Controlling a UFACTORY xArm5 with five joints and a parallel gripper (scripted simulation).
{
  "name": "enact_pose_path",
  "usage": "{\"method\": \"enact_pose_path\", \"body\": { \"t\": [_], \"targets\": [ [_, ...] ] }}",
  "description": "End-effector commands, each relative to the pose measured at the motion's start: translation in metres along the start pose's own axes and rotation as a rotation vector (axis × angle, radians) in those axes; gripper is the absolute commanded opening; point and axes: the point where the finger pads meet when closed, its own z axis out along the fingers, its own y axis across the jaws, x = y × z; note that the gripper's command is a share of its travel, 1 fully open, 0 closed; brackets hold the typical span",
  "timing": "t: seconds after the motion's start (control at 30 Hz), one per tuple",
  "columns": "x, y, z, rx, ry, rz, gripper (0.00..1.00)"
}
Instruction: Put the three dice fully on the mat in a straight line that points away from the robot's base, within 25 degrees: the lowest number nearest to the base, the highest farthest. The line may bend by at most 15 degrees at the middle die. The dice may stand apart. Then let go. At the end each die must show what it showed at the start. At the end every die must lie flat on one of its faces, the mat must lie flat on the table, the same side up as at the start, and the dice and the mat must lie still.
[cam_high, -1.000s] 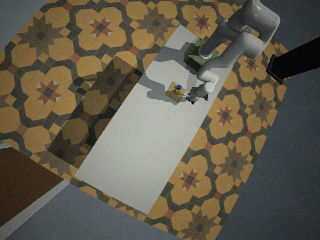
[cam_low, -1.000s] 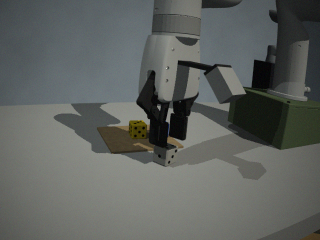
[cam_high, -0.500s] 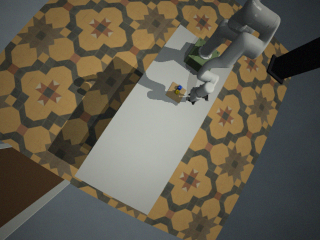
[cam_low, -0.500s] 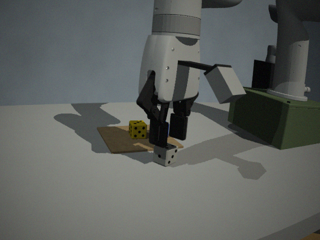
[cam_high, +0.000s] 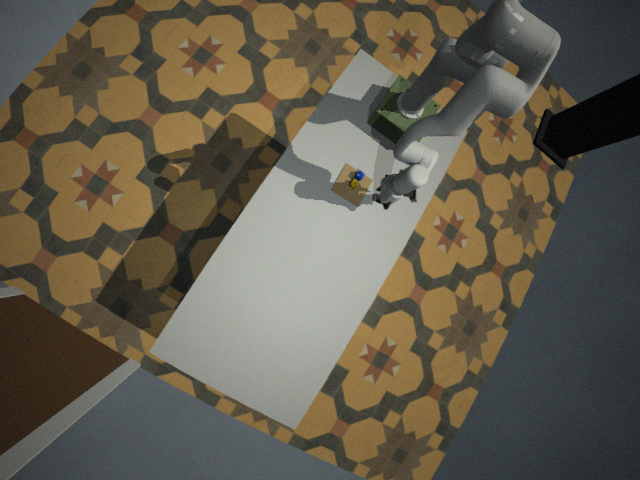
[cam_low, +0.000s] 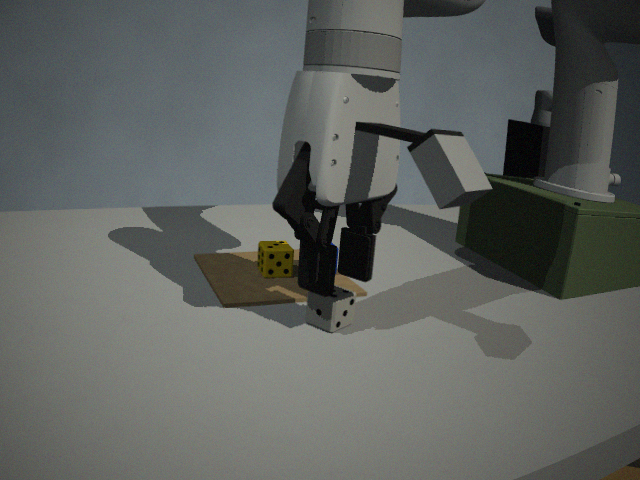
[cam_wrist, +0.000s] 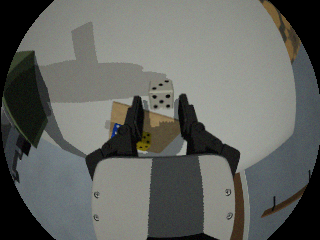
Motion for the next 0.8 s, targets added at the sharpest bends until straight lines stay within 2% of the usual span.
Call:
{"method": "enact_pose_path", "body": {
  "t": [0.0, 0.47, 0.77],
  "targets": [
    [0.0, 0.001, 0.0, -0.003, -0.001, 0.0, 0.47],
    [0.0, 0.001, 0.025, -0.003, -0.001, 0.0, 0.47],
    [0.0, 0.001, 0.032, -0.003, -0.001, 0.0, 0.47]
  ]
}}
